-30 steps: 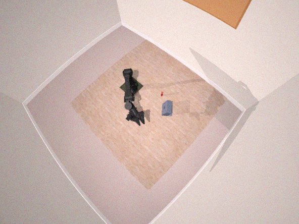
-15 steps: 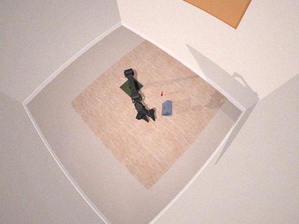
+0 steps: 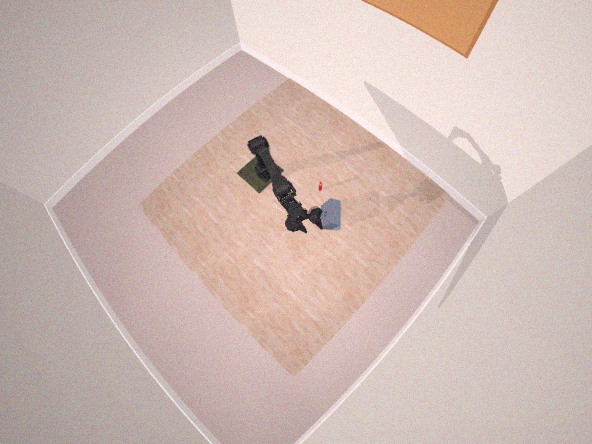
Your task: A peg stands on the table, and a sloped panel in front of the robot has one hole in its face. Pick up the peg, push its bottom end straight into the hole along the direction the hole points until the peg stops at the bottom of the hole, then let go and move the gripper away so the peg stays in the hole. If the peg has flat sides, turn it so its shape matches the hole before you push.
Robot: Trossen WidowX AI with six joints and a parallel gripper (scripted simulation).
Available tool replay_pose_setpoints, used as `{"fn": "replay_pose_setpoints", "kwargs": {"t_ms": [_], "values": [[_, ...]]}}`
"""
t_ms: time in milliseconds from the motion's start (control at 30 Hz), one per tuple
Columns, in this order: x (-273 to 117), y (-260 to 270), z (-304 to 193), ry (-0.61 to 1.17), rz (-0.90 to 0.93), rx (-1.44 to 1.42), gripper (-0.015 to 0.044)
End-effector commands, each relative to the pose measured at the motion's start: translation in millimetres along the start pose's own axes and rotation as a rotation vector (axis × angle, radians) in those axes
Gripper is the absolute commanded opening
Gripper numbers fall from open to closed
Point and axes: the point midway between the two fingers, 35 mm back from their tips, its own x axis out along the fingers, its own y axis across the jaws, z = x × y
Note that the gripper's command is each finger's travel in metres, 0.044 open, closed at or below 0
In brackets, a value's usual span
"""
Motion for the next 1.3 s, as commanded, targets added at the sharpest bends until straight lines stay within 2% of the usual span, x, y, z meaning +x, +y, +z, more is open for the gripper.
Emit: {"fn": "replay_pose_setpoints", "kwargs": {"t_ms": [0, 600, 1267], "values": [[6.2, 4.0, -21.9, 0.051, -0.032, -0.051, 0.044], [17.2, 10.2, -119.9, 0.276, -0.164, -0.287, 0.044], [3.3, 1.5, -217.7, 0.51, -0.306, -0.602, 0.044]]}}
